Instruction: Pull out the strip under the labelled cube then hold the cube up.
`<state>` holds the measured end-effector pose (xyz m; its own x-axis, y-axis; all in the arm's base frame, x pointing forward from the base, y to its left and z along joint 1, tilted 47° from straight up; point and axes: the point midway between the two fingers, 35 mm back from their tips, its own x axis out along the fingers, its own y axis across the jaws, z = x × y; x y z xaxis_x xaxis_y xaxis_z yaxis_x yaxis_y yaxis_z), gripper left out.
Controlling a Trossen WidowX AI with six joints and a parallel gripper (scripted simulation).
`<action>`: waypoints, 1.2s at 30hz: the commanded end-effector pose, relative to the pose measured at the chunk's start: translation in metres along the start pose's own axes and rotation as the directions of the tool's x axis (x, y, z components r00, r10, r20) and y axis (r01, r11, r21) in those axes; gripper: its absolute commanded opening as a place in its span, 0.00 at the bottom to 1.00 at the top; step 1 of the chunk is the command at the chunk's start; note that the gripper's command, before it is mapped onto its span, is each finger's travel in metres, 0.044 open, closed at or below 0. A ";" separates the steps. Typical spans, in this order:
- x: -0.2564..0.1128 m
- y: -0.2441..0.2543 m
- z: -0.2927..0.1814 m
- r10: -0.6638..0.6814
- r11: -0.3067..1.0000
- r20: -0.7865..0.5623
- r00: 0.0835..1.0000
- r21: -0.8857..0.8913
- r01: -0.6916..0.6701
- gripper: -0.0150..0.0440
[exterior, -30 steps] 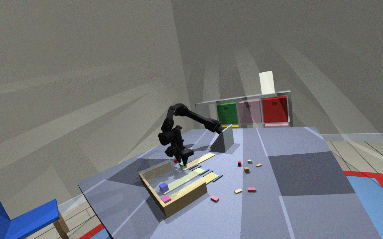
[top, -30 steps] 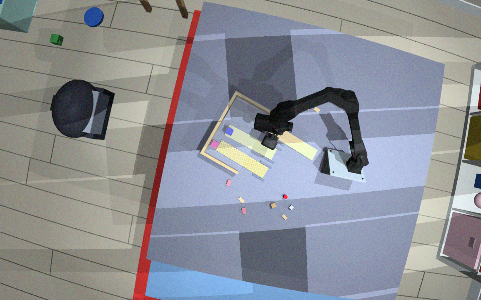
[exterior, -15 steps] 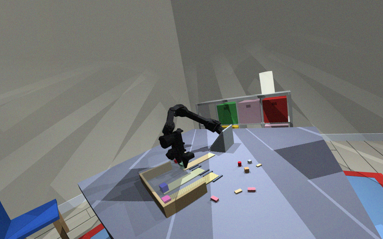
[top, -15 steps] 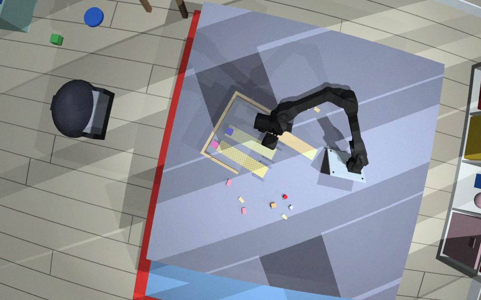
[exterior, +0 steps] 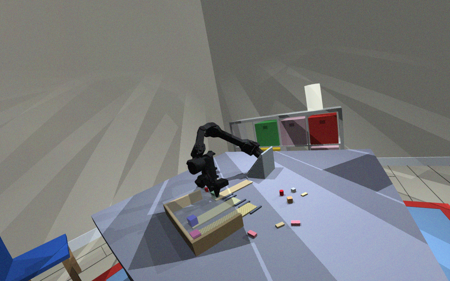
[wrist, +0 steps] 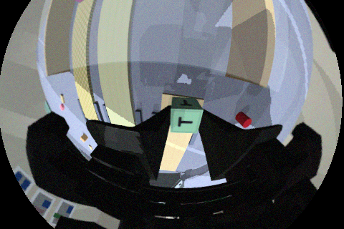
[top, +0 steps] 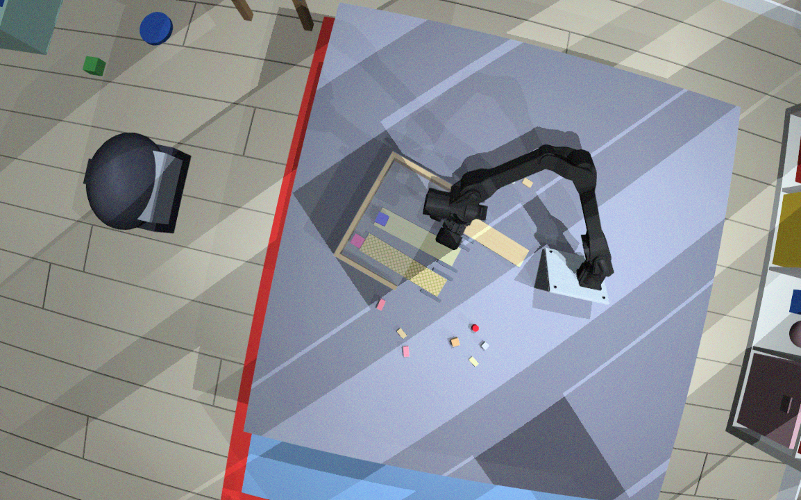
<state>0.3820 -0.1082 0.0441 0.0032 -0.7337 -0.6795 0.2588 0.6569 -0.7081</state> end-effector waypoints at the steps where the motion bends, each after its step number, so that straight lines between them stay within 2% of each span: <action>1: -0.009 0.001 -0.011 0.001 1.000 -0.002 1.000 -0.002 -0.001 0.25; 11: -0.042 0.002 -0.059 -0.002 1.000 -0.006 1.000 -0.011 0.002 0.25; 29: -0.043 0.003 -0.094 -0.002 1.000 -0.007 1.000 -0.012 0.002 0.25; 36: -0.077 0.003 -0.093 -0.001 1.000 -0.008 1.000 -0.013 0.001 0.25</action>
<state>0.2899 -0.0463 0.0642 -0.0168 -0.7364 -0.6763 0.2346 0.6546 -0.7187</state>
